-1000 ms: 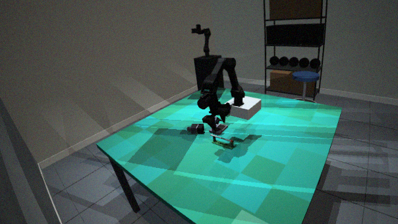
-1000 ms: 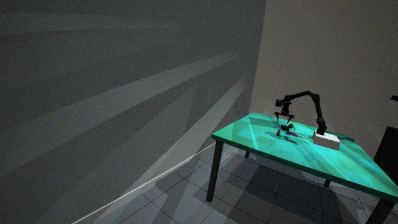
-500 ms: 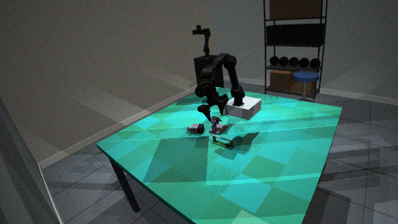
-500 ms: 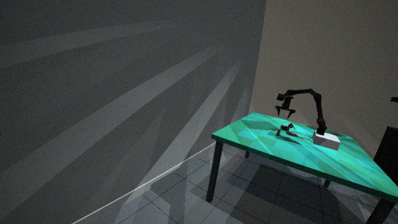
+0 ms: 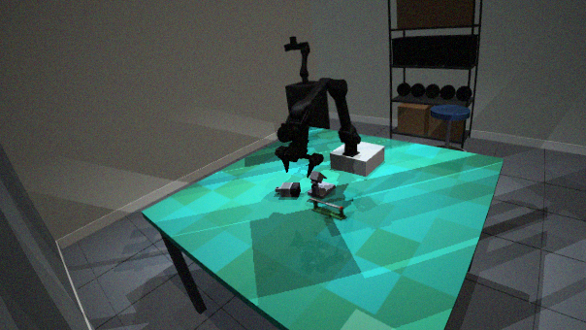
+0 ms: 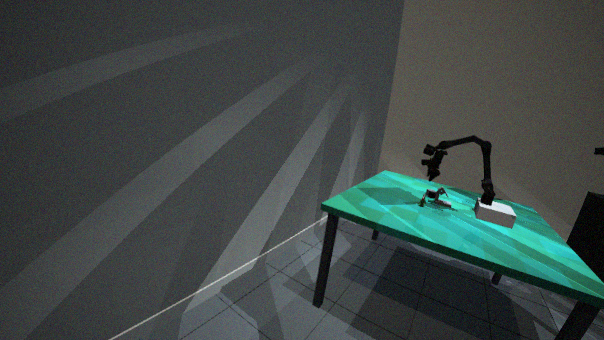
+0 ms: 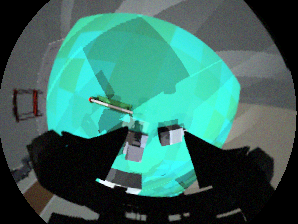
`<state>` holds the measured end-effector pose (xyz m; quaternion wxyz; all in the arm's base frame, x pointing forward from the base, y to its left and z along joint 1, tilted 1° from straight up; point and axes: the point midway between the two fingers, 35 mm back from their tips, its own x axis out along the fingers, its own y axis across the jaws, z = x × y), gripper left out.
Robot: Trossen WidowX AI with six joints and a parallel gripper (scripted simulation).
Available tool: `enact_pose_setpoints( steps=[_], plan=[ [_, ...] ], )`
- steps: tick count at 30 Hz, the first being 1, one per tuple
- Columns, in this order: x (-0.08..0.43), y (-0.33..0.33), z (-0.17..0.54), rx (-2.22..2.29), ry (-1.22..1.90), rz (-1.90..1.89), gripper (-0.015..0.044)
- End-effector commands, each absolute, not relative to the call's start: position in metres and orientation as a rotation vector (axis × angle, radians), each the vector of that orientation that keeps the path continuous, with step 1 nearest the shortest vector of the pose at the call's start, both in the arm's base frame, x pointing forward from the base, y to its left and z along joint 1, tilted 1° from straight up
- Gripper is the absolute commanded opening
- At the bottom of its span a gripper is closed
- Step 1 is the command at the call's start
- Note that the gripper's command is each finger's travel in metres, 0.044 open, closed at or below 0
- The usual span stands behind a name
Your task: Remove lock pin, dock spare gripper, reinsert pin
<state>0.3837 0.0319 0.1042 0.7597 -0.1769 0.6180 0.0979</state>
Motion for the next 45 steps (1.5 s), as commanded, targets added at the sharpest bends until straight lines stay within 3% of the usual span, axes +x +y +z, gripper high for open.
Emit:
enact_pose_setpoints(
  steps=[1, 7, 22, 33, 45],
  plan=[
    [0.372, -0.042, 0.090, 0.236, 1.145, -0.560, 0.0440],
    [0.363, -0.072, 0.088, 0.519, 0.947, -0.849, 0.0440],
    [0.363, -0.072, 0.086, 0.521, 0.946, -0.851, 0.0440],
    [0.359, -0.073, 0.021, 0.521, 0.948, -0.851, 0.0440],
    [0.360, -0.073, 0.005, 0.521, 0.948, -0.851, 0.0440]
  ],
)
